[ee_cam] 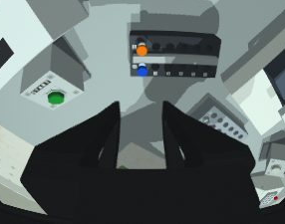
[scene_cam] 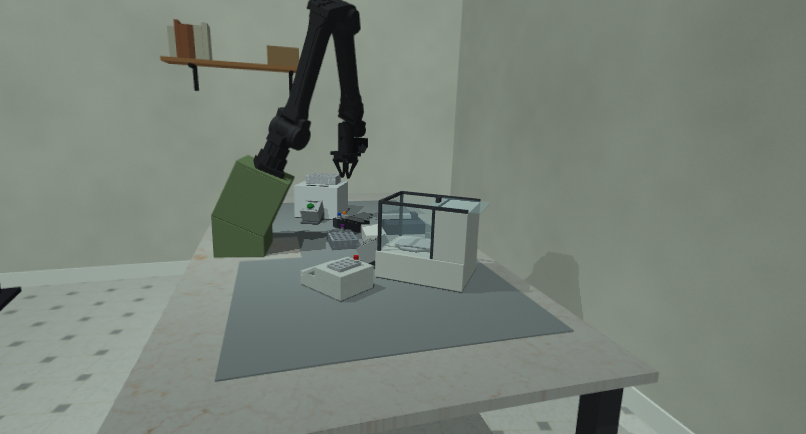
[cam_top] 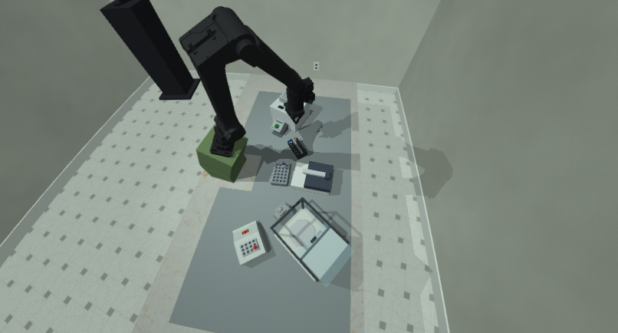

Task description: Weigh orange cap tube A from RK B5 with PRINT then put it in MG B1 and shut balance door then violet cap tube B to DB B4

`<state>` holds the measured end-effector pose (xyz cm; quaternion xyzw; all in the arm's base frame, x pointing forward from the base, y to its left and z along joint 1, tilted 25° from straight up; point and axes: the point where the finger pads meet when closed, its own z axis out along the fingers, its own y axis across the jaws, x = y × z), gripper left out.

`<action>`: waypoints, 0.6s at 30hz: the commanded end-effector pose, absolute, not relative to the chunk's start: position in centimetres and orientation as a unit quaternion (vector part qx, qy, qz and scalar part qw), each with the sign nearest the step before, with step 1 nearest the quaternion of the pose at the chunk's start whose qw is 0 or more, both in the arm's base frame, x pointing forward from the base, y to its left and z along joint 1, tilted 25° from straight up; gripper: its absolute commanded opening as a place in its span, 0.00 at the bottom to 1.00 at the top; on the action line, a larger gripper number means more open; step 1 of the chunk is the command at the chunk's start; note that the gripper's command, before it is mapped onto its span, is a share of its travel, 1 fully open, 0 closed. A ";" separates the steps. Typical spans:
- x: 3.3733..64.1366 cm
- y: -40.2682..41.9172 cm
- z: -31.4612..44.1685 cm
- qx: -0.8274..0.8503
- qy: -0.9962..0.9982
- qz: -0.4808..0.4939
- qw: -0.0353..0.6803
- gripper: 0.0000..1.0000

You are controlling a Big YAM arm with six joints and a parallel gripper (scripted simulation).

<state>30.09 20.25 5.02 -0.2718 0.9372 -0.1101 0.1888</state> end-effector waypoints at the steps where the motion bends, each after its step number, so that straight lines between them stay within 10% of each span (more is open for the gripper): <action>1: 30.5 21.8 7.5 -0.269 0.935 -0.099 0.210 0.30; 18: 29.6 22.2 10.0 -0.269 0.934 -0.097 0.213 0.30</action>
